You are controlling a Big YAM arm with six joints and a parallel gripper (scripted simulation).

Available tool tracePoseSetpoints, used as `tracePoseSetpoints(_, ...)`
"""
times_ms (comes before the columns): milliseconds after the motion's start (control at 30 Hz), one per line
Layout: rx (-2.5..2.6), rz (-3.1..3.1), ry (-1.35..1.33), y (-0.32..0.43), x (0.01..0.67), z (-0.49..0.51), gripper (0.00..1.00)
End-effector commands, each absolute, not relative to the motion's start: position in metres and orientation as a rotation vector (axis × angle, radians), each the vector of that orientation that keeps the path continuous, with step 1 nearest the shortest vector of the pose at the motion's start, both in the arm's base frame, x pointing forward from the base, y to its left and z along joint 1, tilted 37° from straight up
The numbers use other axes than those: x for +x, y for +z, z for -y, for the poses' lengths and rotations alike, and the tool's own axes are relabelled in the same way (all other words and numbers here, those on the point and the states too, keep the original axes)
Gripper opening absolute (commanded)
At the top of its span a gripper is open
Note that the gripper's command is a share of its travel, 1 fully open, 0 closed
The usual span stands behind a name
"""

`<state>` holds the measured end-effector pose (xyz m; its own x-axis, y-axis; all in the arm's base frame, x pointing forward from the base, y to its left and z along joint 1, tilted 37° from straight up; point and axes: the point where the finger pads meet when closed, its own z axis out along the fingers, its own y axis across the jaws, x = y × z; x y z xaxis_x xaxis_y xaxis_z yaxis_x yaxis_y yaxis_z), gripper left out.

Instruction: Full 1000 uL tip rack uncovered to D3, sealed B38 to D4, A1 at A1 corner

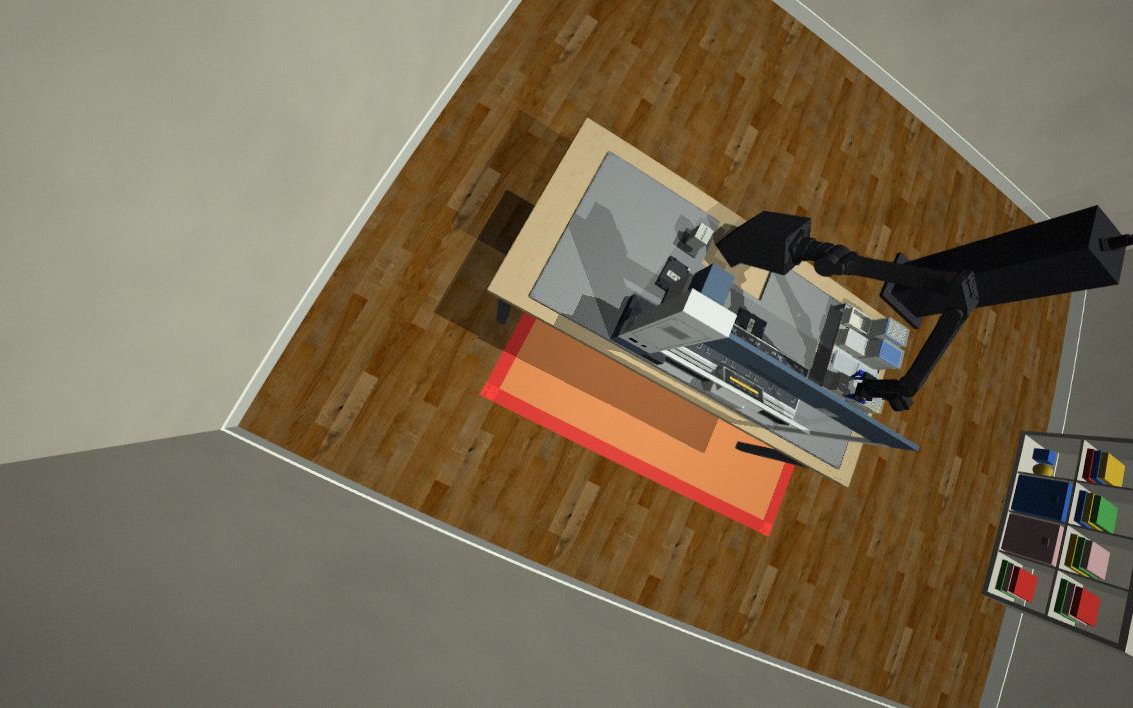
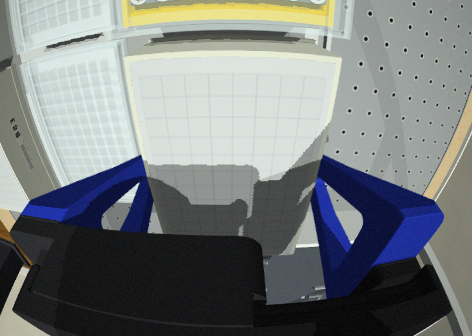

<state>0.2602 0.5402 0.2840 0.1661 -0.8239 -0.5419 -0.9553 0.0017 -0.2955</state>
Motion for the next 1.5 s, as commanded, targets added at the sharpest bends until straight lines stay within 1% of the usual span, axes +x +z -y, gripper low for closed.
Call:
tracePoseSetpoints(0,-1.843,-1.681,0.287,0.293,0.259,-0.542,0.0)
tracePoseSetpoints(67,-1.813,-1.653,0.298,0.319,0.256,-0.535,0.0)
tracePoseSetpoints(300,-1.801,-1.642,0.3,0.337,0.256,-0.529,0.0)
tracePoseSetpoints(500,-1.82,-1.661,0.292,0.326,0.256,-0.527,0.0)
tracePoseSetpoints(533,-1.804,-1.646,0.298,0.34,0.254,-0.523,0.0)
tracePoseSetpoints(700,-1.791,-1.634,0.301,0.356,0.254,-0.52,0.0)
tracePoseSetpoints(900,-1.812,-1.655,0.292,0.348,0.252,-0.512,0.0)
tracePoseSetpoints(1067,-1.809,-1.652,0.292,0.354,0.253,-0.512,0.0)
tracePoseSetpoints(1200,-1.79,-1.632,0.299,0.374,0.25,-0.506,0.0)
tracePoseSetpoints(1400,-1.805,-1.644,0.293,0.371,0.25,-0.504,0.0)
tracePoseSetpoints(1467,-1.792,-1.629,0.298,0.384,0.247,-0.498,0.0)
